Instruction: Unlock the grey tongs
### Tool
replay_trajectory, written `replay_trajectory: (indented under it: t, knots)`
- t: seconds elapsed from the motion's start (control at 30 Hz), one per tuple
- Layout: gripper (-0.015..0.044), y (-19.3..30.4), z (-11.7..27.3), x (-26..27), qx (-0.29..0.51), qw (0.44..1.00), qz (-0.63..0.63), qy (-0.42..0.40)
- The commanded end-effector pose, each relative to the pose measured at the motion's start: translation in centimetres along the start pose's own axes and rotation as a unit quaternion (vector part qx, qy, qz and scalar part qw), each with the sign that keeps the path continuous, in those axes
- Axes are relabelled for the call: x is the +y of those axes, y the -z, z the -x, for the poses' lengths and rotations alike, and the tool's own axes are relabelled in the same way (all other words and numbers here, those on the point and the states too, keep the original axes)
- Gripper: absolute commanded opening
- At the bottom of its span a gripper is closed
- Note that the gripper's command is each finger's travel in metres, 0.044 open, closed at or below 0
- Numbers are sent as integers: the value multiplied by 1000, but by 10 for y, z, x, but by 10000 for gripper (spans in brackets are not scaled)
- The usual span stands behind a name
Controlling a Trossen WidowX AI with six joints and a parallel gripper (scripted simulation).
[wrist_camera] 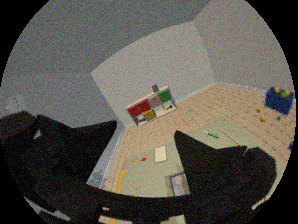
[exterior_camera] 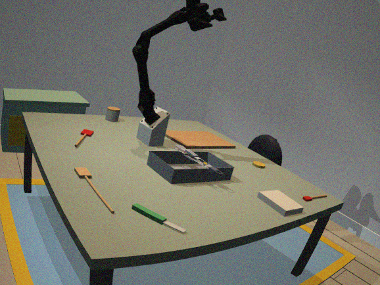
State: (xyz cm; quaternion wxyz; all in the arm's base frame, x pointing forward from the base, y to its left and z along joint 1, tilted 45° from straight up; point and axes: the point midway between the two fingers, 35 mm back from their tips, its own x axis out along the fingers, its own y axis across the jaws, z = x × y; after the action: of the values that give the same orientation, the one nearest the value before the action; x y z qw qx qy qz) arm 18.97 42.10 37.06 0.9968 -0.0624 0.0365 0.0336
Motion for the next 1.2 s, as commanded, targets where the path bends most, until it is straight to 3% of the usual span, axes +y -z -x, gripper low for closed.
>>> replay_trajectory:
  t: [0.0,0.17,0.47,0.77,1.17]
  knots:
    - [374,1,-2,-1,1,1000,2,0]
    - [260,18,-39,-7,26,999,42,7]
    - [260,68,-119,-36,103,991,81,18]
    - [260,141,-204,-118,231,958,157,61]
    - [260,251,-250,-251,457,870,172,67]
